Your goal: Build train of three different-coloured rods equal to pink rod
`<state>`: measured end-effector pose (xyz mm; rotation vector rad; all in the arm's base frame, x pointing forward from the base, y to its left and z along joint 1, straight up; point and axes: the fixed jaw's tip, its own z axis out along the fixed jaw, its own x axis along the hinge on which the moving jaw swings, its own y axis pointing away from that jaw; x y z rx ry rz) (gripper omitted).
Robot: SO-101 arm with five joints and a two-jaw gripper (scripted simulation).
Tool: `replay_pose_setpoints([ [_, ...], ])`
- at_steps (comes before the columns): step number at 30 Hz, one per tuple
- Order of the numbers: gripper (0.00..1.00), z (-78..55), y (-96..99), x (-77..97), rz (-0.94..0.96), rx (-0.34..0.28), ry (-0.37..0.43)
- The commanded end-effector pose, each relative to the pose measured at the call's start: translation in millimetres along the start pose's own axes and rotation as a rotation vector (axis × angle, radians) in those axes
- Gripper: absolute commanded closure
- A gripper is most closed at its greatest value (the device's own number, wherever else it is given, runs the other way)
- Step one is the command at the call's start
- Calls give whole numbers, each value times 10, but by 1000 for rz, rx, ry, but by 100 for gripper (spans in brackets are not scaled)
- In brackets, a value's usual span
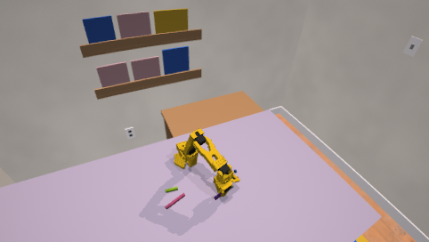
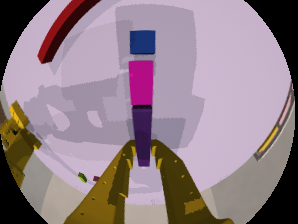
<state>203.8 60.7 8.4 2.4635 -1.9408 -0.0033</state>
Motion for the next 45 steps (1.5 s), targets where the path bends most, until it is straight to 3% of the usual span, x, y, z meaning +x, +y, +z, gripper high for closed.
replay_pose_setpoints([
  [1, 94, -205, -173, -2, -1, 128, -8],
  [23, 84, -205, -173, -2, -1, 128, -8],
  [35, 83, -210, -173, -2, -1, 128, -8],
  [45, 83, -393, -171, -2, -1, 128, -8],
])
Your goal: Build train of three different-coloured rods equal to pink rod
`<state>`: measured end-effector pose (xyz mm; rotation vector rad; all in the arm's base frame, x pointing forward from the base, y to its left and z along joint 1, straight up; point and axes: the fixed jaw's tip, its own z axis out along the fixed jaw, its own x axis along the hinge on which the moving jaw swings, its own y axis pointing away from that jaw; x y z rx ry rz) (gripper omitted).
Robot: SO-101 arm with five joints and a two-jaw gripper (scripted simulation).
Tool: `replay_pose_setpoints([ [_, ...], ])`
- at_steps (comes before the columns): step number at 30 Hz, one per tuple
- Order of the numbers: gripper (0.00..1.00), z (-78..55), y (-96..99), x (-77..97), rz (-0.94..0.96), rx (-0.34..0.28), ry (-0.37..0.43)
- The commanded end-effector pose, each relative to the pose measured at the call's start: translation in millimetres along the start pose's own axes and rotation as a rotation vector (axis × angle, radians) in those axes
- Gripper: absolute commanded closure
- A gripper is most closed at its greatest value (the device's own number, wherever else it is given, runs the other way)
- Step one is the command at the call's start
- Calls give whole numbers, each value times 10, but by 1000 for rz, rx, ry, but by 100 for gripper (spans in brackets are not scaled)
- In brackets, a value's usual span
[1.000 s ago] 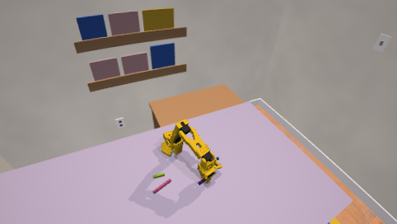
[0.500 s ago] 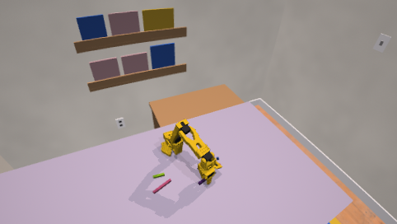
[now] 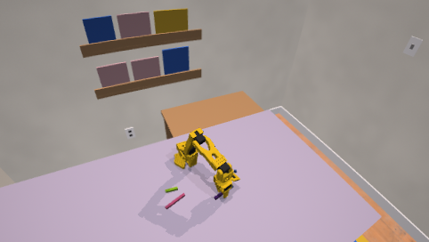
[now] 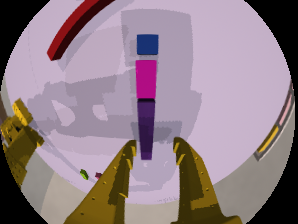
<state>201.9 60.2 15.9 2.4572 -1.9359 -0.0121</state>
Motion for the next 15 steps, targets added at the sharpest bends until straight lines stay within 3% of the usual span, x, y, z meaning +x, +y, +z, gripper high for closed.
replay_pose_setpoints([
  [1, 83, -352, -185, -3, -1, 138, -8],
  [5, 83, -475, -168, -2, -1, 138, -8],
  [15, 83, -623, -134, 0, -1, 138, -8],
])
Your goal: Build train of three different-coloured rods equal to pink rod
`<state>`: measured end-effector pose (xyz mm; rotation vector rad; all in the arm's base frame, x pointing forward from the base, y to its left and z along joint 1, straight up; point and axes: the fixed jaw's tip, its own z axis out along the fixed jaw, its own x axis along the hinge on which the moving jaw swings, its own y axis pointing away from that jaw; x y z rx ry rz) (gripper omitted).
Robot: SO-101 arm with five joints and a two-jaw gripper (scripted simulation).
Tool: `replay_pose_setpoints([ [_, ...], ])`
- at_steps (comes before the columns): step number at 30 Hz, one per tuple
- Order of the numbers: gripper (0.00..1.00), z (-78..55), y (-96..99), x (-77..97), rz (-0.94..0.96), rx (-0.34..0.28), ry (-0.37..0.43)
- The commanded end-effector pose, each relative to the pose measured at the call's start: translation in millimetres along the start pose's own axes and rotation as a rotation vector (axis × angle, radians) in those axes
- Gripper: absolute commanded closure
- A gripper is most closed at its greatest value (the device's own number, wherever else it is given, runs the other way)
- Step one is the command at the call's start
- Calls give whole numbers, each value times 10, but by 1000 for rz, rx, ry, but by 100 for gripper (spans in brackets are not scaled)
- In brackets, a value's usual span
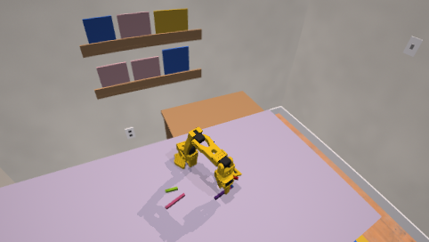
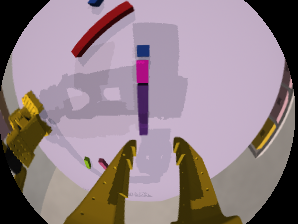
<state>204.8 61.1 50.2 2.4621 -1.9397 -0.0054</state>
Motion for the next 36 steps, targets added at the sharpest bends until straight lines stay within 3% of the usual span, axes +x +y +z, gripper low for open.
replay_pose_setpoints([
  [1, 83, -284, -109, 2, -1, 130, -8],
  [27, 83, -291, -106, 3, 4, 131, -8],
  [36, 83, -366, -62, 49, 128, 153, -15],
])
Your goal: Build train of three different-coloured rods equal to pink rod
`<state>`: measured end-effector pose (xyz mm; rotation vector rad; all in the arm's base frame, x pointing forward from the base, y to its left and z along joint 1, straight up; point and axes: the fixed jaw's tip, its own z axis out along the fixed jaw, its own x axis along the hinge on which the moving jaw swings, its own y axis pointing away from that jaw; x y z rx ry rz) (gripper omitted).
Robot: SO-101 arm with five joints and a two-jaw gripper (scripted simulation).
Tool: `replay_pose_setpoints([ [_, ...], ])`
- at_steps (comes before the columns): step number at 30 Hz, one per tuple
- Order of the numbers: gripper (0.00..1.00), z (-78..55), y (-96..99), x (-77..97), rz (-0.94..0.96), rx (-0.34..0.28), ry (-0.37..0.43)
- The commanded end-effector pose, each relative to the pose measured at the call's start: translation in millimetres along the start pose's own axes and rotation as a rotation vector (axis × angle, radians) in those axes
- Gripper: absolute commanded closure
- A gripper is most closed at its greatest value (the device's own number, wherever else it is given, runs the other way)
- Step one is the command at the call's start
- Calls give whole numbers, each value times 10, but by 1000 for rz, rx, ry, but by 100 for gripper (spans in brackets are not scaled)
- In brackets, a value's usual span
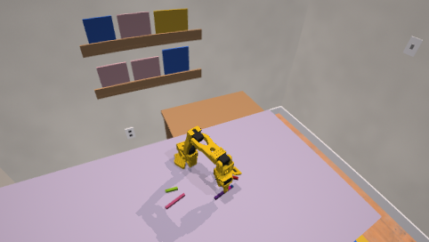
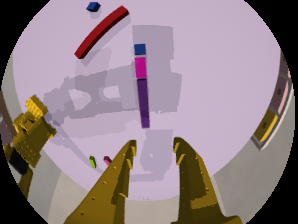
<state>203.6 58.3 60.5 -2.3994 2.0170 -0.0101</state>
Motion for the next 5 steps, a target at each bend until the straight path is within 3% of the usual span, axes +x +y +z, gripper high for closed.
replay_pose_setpoints([
  [1, 83, -278, -78, 30, 92, 140, -20],
  [5, 83, -278, -78, 30, 92, 140, -20],
])
